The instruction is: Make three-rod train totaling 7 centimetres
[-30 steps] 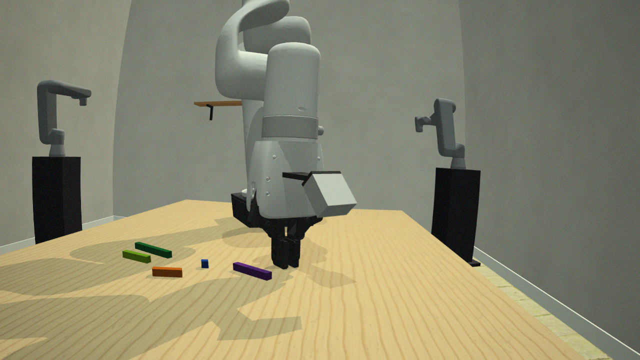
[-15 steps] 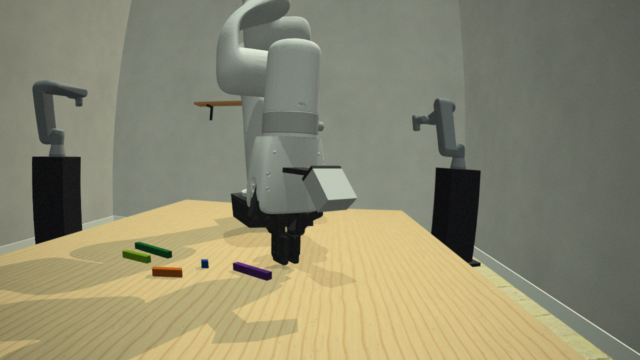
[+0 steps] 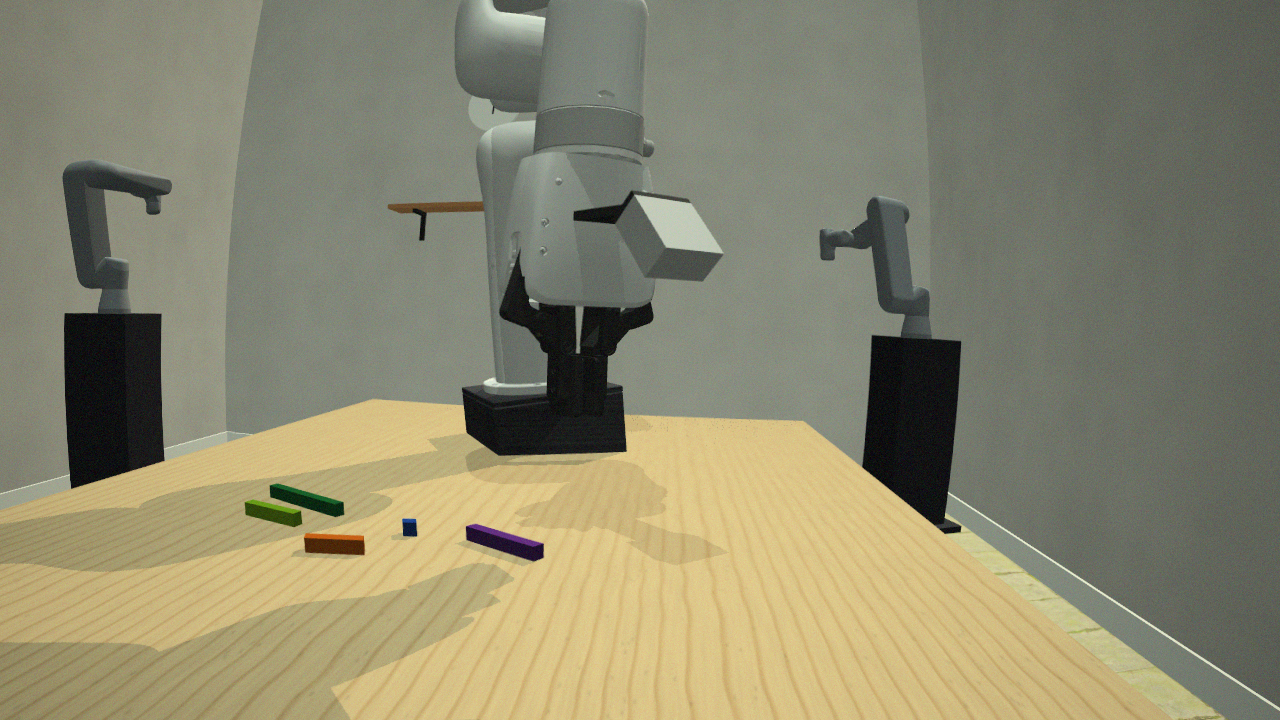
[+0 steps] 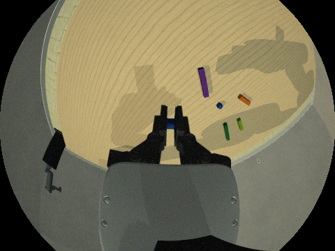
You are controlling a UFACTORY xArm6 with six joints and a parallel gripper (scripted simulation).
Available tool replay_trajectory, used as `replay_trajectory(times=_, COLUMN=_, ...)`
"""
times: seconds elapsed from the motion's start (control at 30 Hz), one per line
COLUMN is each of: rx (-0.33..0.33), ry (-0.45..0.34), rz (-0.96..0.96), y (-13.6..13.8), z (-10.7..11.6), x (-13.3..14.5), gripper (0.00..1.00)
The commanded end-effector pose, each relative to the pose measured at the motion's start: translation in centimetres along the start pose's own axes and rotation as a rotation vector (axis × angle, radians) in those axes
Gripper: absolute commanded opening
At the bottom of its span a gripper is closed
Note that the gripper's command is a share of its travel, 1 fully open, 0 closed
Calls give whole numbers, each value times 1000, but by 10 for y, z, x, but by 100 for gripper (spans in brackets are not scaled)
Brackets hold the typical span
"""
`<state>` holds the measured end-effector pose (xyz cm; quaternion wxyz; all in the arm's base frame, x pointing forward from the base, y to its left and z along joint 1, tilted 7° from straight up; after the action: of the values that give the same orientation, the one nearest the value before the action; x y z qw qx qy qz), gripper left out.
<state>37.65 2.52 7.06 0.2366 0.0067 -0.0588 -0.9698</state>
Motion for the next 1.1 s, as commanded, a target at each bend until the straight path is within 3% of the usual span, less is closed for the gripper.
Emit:
replay_trajectory(times=0.0, rx=-1, ry=-5, rz=0, y=1, z=16, x=2, gripper=4)
replay_trajectory(times=0.33, rx=-1, ry=-5, rz=-4, y=2, z=17, x=2, gripper=4)
replay_trajectory(times=0.43, rx=-2, ry=-5, rz=-116, y=44, z=17, x=2, gripper=4)
replay_trajectory(times=0.5, rx=-2, ry=-5, rz=-116, y=44, z=17, x=2, gripper=4)
replay_trajectory(times=0.8, rx=0, ry=-5, rz=-308, y=117, z=17, x=14, gripper=4)
replay_trajectory(times=1.07, rx=0, ry=-5, rz=-313, y=119, z=17, x=14, gripper=4)
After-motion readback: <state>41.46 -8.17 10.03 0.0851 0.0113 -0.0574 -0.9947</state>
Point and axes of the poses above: the point where the finger pads meet when closed, its own z axis back along the fingers, its own y axis across the jaws, x = y × z, the point moved 2 cm from there along z, back along the fingers
